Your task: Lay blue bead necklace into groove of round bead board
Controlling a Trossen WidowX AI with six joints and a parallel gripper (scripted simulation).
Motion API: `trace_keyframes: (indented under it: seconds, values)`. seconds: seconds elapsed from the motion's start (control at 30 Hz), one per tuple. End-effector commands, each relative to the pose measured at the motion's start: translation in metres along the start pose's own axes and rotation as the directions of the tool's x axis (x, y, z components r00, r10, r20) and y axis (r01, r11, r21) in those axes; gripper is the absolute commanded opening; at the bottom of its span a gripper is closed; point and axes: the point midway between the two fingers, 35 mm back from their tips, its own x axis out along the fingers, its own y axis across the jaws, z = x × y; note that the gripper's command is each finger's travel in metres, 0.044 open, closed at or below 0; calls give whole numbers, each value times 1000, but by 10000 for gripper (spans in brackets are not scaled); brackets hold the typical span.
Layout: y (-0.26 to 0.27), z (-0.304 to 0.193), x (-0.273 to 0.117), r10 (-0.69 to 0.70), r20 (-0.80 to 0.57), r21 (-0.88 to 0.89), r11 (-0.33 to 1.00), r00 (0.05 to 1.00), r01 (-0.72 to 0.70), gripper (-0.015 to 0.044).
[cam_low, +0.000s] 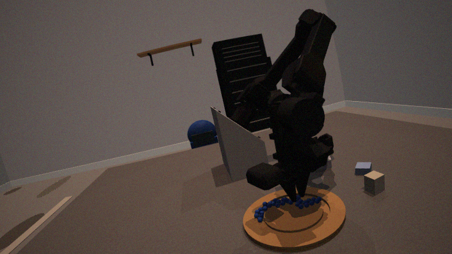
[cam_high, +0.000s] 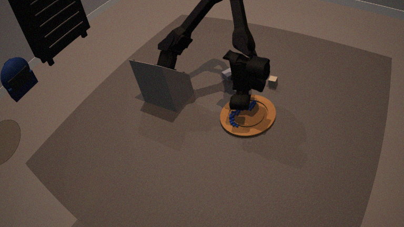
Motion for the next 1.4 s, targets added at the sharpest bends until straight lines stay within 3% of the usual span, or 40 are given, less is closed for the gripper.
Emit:
trace_keyframes:
  seconds: [0.0, 0.03, 0.6, 1.37]
  values:
    - [1, -1, 3, 3, 1, 3, 1000, 1000, -3, 0]
    - [1, -1, 3, 3, 1, 3, 1000, 1000, -3, 0]
    - [1, -1, 0, 1, -1, 4, 1000, 1000, -1, 440]
    - [1, -1, -1, 3, 1, 3, 1000, 1000, -3, 440]
